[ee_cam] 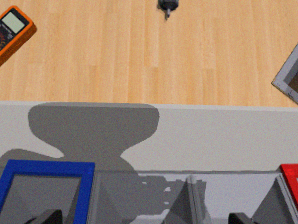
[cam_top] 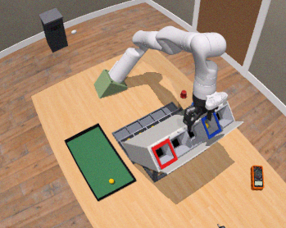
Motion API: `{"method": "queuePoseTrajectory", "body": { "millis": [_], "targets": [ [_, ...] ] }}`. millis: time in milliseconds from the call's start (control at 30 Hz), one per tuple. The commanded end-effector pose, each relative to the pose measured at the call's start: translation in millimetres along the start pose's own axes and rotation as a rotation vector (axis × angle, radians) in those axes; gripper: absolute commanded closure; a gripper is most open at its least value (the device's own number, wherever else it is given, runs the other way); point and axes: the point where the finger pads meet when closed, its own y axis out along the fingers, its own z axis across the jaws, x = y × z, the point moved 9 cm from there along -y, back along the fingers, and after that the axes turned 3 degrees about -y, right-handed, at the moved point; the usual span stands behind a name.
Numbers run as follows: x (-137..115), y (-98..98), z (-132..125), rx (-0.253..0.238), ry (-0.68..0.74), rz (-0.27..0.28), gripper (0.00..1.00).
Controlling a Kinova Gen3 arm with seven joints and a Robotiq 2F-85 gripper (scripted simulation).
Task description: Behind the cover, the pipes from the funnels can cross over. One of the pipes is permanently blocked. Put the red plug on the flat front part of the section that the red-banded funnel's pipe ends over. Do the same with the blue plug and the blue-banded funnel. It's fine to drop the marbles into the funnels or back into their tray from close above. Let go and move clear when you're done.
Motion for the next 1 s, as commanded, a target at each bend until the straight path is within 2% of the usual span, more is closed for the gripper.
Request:
{"method": "queuePoseTrajectory", "body": {
  "millis": [0,67,200,333,500,533,967],
  "targets": [
    [61,-12.8,0,-0.047,0.0,-0.145,0.0],
    [70,-15.2,0,-0.047,0.0,-0.145,0.0],
    [109,-22.7,-1,-0.047,0.0,-0.145,0.0],
    [132,-25.5,-3,-0.047,0.0,-0.145,0.0],
    [134,-25.6,-3,-0.047,0.0,-0.145,0.0],
    [150,-28.0,-3,-0.052,0.0,-0.162,0.0],
    [150,-28.0,-3,-0.052,0.0,-0.162,0.0]
  ]
}}
